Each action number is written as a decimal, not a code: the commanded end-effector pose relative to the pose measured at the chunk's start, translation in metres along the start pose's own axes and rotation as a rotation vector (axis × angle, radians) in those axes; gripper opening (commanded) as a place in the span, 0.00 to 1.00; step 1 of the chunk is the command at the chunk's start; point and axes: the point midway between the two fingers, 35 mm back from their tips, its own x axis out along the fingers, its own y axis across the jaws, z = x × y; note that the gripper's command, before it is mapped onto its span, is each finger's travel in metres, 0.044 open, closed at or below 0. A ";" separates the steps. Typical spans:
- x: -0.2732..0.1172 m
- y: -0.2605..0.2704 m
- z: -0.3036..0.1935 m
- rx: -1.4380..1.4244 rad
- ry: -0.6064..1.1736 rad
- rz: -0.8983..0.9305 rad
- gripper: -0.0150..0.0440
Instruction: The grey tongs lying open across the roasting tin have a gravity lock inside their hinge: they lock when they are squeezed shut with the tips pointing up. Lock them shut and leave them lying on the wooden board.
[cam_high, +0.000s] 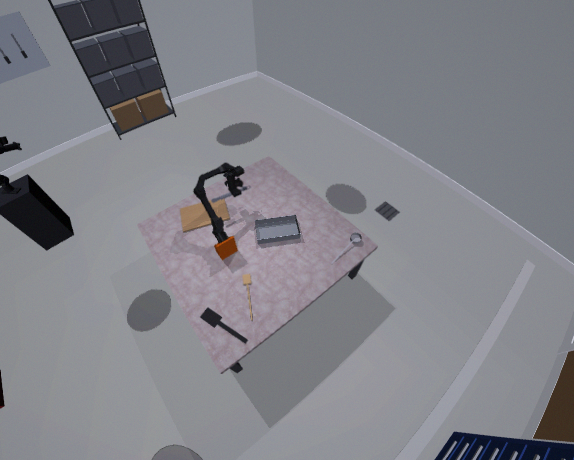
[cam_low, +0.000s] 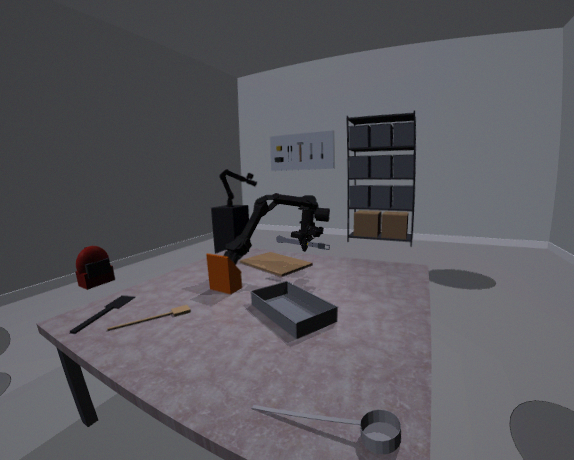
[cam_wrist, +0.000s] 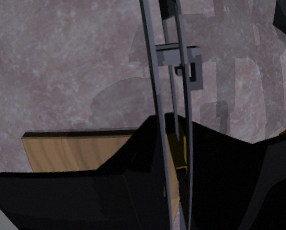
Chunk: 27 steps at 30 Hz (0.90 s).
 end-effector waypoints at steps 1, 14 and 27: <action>0.005 0.012 -0.017 0.048 -0.005 -0.032 0.00; 0.015 0.044 -0.069 0.207 -0.031 -0.085 0.00; 0.015 0.063 -0.122 0.370 -0.069 -0.079 0.00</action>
